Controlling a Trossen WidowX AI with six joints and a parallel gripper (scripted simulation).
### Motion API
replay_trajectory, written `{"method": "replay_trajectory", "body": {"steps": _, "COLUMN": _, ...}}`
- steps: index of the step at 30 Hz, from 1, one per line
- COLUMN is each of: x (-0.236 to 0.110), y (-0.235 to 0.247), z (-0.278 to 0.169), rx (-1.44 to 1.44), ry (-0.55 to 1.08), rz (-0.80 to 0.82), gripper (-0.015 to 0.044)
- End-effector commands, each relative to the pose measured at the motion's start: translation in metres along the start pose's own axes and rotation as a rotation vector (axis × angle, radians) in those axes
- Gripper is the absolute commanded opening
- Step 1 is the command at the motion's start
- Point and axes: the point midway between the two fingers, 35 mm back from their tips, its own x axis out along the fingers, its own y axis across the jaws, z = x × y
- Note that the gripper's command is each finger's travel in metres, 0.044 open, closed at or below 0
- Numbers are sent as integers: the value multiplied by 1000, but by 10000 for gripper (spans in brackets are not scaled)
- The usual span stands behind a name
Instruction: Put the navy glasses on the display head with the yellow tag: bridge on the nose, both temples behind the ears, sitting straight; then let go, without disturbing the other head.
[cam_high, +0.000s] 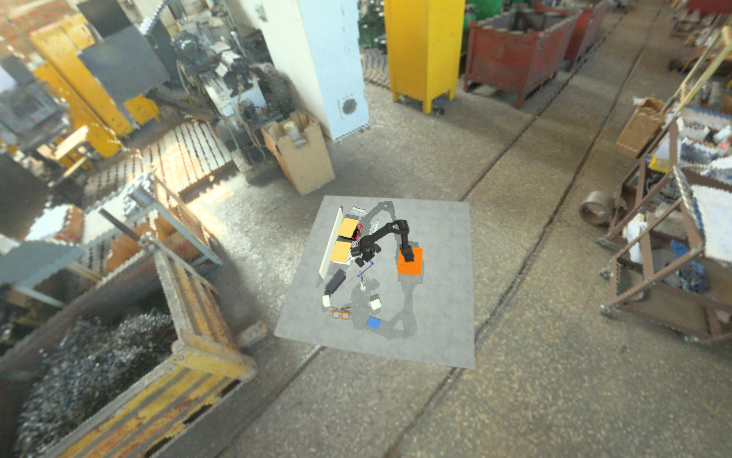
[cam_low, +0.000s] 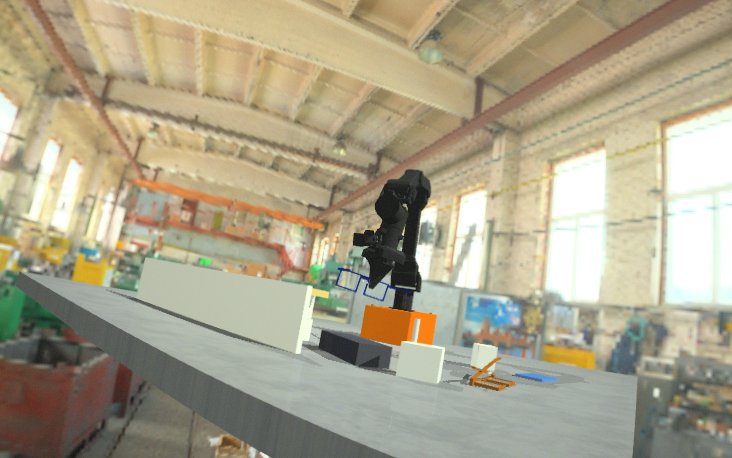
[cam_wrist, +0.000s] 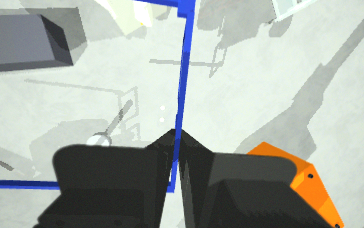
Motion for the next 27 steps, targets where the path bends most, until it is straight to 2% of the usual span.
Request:
{"method": "replay_trajectory", "body": {"steps": 1, "x": -5, "y": 6, "z": -5, "rx": 76, "ry": -31, "rz": -2, "gripper": 0}}
{"method": "replay_trajectory", "body": {"steps": 27, "x": -45, "y": 47, "z": -60, "rx": 644, "ry": -206, "rz": 135, "gripper": 0}}
